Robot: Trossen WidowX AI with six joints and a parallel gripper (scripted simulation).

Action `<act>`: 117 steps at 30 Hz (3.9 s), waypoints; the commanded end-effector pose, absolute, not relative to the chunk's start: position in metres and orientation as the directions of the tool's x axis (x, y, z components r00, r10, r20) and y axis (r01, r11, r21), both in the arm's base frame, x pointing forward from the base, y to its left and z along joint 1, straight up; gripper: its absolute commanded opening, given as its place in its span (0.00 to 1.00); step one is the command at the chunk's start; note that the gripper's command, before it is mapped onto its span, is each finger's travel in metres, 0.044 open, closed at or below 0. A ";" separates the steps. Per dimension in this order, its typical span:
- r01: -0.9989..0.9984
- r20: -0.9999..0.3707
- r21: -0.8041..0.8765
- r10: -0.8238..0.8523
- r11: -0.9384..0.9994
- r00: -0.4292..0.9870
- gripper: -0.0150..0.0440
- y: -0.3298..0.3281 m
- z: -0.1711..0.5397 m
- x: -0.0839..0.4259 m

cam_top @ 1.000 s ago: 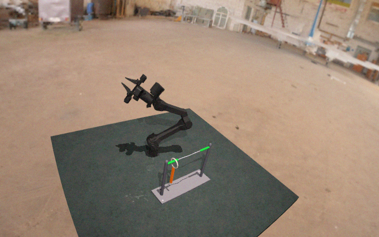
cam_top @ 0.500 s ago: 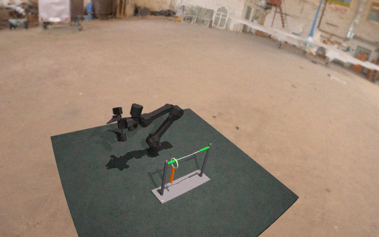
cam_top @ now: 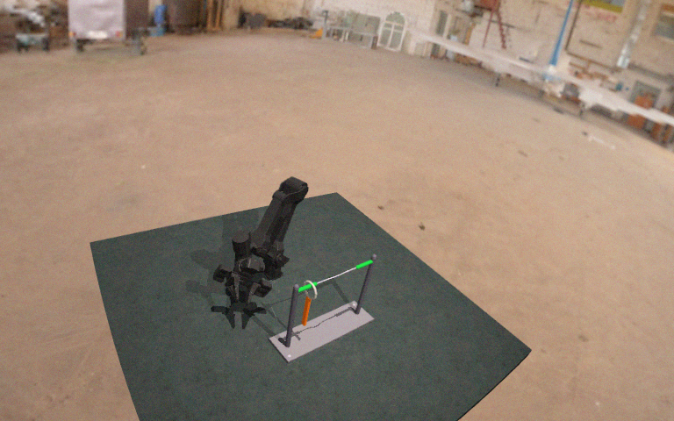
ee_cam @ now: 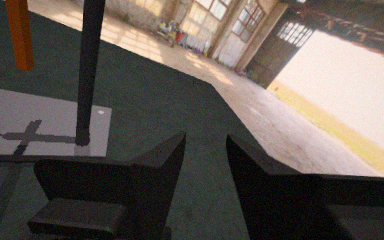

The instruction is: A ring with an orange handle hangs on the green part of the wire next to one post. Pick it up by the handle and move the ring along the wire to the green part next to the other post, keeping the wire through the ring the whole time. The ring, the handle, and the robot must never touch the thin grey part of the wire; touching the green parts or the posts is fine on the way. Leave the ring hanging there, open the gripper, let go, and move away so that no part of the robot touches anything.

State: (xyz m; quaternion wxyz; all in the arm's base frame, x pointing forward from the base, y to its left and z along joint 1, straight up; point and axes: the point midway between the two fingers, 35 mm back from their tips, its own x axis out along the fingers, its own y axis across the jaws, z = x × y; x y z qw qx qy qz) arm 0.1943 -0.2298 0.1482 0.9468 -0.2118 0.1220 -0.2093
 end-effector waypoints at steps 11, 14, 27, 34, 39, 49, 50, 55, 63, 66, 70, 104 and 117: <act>-0.049 -0.216 0.019 0.052 0.999 0.975 0.53 -0.108 0.076 0.220; -0.049 -0.217 0.019 0.052 0.999 0.975 0.53 -0.108 0.076 0.220; -0.051 -0.174 -0.010 0.049 0.999 0.984 0.53 -0.096 0.111 0.270; -0.051 -0.163 -0.010 0.049 0.999 0.985 0.53 -0.095 0.117 0.272; -0.051 -0.163 -0.010 0.049 0.999 0.985 0.53 -0.095 0.117 0.277; -0.051 -0.163 -0.011 0.049 0.999 0.985 0.53 -0.097 0.117 0.291; -0.051 -0.163 -0.011 0.049 0.999 0.985 0.53 -0.097 0.117 0.292; -0.051 -0.163 -0.011 0.049 0.999 0.985 0.53 -0.097 0.116 0.300; -0.051 -0.162 -0.011 0.049 0.999 0.986 0.53 -0.096 0.114 0.312; -0.051 -0.161 -0.011 0.049 0.999 0.986 0.53 -0.096 0.114 0.316; -0.051 -0.161 -0.011 0.049 0.999 0.986 0.53 -0.095 0.112 0.322; -0.051 -0.157 -0.009 0.049 0.999 0.986 0.53 -0.091 0.106 0.346; -0.054 -0.160 -0.011 0.052 0.998 0.986 0.00 -0.090 0.105 0.345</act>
